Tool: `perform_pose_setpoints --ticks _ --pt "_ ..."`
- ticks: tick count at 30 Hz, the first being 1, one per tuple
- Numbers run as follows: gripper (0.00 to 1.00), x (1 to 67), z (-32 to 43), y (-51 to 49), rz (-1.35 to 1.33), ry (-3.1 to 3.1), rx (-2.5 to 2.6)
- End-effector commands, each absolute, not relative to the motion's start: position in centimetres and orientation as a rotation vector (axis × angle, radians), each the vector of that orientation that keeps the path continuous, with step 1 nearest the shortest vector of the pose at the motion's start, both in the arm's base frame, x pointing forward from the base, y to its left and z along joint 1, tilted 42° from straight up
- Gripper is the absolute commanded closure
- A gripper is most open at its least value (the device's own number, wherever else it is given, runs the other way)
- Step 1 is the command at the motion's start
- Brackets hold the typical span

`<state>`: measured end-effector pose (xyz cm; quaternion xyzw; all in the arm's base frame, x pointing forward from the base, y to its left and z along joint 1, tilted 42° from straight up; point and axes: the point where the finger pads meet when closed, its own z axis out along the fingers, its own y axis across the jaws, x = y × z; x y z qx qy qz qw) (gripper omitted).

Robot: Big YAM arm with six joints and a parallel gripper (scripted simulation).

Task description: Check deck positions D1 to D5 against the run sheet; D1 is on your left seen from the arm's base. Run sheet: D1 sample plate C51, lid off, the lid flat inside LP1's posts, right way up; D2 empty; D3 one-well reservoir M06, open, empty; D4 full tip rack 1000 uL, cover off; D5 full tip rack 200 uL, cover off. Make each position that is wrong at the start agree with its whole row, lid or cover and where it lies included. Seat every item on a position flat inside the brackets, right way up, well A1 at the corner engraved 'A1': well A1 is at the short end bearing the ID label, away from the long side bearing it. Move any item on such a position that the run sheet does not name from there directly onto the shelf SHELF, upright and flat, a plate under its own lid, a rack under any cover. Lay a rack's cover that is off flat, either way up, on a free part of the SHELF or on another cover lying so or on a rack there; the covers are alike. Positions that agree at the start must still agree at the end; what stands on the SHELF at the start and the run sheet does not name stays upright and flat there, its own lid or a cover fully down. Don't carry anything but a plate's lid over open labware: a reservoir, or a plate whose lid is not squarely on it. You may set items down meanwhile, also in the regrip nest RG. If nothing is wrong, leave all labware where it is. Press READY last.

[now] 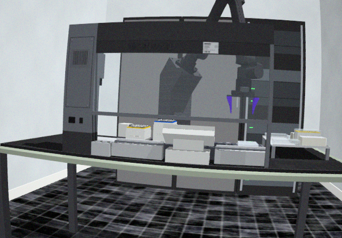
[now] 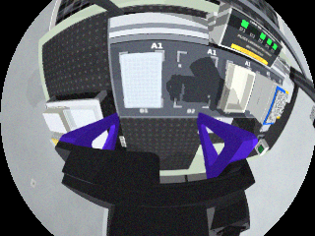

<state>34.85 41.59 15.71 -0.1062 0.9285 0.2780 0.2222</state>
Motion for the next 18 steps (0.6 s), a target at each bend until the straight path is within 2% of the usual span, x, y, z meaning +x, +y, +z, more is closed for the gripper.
perform_pose_setpoints --ticks 1,18 --pt "0.0 34.6 17.5 43.9 0.795 2.558 -0.275" --pt "0.0 34.3 19.0 44.8 0.805 2.538 -0.274"
